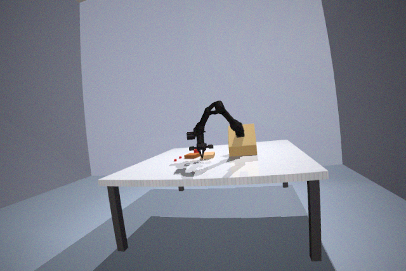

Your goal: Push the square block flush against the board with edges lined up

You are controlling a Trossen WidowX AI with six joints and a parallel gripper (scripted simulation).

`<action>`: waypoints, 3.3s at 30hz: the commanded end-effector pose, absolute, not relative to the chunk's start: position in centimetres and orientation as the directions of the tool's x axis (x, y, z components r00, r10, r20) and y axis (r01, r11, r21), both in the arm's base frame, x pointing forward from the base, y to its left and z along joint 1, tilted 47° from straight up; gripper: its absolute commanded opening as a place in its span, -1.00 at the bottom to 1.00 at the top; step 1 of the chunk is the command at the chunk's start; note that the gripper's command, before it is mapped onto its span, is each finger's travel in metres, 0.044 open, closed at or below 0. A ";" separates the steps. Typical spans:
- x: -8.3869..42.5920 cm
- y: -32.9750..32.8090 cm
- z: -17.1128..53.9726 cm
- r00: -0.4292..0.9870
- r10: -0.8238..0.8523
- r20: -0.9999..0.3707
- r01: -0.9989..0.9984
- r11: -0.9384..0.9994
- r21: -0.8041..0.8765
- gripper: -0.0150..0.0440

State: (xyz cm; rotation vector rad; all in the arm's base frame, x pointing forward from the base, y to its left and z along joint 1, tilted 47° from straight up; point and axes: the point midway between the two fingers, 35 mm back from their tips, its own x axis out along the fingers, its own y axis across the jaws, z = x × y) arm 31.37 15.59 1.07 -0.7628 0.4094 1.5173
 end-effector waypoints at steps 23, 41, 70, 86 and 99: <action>32.0 13.1 -1.8 0.047 0.729 -0.683 -0.975 -0.115 -0.189 -0.49; 31.6 14.9 0.1 0.047 0.731 -0.681 -0.975 -0.114 -0.190 -0.49; 31.2 11.4 4.7 0.050 0.729 -0.682 -0.994 -0.029 -0.105 -0.49; 31.5 8.1 1.4 0.056 0.711 -0.701 -0.895 0.348 0.281 -0.49; 31.2 5.4 -1.1 0.061 0.699 -0.712 -0.613 0.590 0.526 -0.49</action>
